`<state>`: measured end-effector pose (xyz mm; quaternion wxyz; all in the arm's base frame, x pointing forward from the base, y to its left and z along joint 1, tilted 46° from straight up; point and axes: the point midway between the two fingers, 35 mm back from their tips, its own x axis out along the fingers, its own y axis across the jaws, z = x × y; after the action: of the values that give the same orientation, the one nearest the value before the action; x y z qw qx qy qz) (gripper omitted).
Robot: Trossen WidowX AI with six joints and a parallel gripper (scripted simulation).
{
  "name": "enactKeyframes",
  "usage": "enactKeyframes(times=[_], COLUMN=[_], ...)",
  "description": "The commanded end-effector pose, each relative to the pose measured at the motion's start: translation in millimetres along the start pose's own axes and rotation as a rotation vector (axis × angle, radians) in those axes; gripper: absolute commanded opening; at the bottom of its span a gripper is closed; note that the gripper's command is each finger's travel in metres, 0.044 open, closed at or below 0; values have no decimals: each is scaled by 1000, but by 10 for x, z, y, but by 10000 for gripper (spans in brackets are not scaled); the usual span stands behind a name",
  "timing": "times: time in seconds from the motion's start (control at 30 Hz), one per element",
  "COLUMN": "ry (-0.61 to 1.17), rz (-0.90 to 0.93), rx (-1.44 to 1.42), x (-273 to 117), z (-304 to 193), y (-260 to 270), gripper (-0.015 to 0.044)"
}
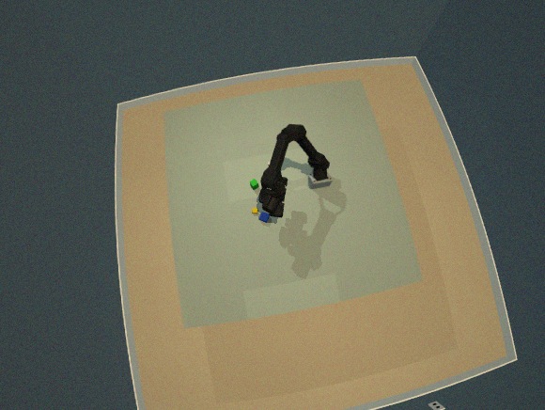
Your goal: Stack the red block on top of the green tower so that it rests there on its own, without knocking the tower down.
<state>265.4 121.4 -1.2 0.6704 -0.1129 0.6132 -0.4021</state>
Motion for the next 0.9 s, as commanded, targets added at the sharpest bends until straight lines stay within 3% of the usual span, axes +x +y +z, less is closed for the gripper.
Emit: enactKeyframes(times=[0.0, 0.6, 0.87], ry=[-8, -19, -20], rz=[10, -25, -31], rx=[0, 12, 14], x=[-48, 14, 51], z=[325, 1399, 1461], y=[-128, -961, -1040], gripper=[0, 0, 0])
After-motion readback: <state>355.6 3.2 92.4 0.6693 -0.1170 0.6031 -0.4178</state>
